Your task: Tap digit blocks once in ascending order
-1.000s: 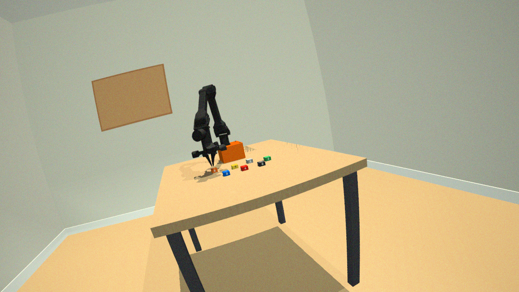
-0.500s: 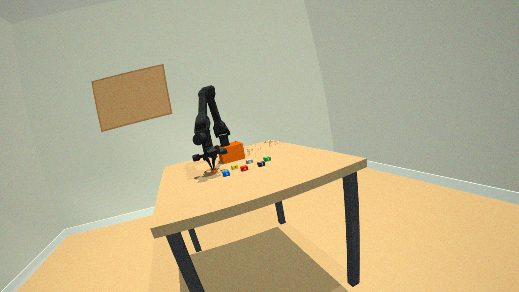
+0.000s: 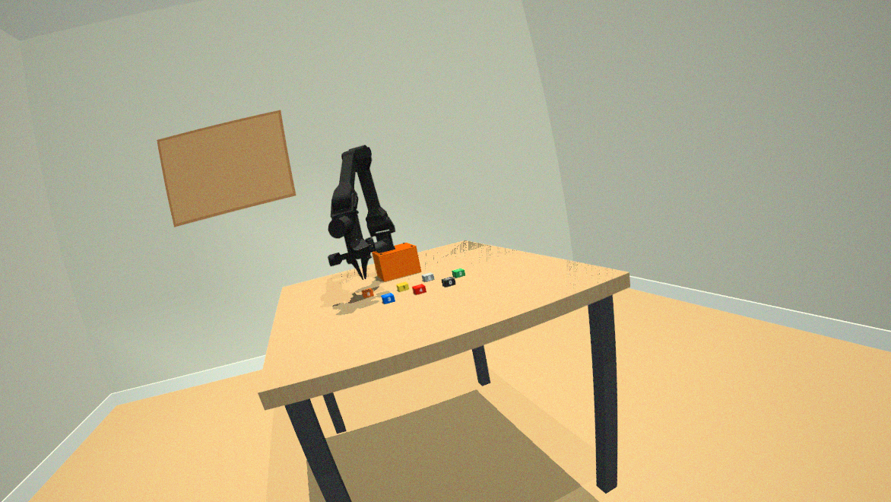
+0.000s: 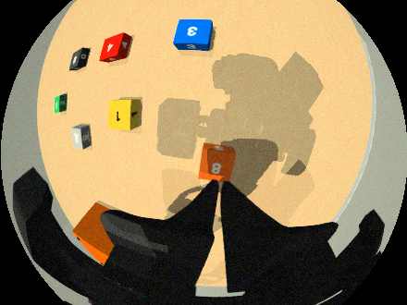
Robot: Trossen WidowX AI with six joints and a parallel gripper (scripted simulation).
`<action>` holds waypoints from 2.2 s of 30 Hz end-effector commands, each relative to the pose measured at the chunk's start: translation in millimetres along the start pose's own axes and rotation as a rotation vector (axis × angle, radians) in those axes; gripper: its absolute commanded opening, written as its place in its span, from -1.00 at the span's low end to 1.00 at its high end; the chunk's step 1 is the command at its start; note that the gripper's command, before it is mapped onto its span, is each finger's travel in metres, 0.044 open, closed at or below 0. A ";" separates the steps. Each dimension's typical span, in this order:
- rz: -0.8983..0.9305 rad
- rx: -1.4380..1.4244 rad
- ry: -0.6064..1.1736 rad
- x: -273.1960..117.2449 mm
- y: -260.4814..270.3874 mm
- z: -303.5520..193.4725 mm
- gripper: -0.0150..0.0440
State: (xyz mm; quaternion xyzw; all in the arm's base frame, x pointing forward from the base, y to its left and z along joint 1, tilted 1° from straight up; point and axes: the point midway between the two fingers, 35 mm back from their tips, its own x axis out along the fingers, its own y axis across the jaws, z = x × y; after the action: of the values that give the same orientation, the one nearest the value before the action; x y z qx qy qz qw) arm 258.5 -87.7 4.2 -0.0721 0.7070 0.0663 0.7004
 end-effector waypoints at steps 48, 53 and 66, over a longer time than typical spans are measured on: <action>-0.001 -0.003 -0.034 16.0 205.0 -11.4 -0.42; -0.001 -0.003 -0.034 21.6 205.1 -11.0 -0.42; -0.001 -0.003 -0.034 42.3 205.0 -10.6 -0.42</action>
State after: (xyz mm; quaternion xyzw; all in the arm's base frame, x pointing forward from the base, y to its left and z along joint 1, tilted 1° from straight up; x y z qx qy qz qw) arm 208.8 112.0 -32.2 -0.0725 0.6933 0.0713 0.7134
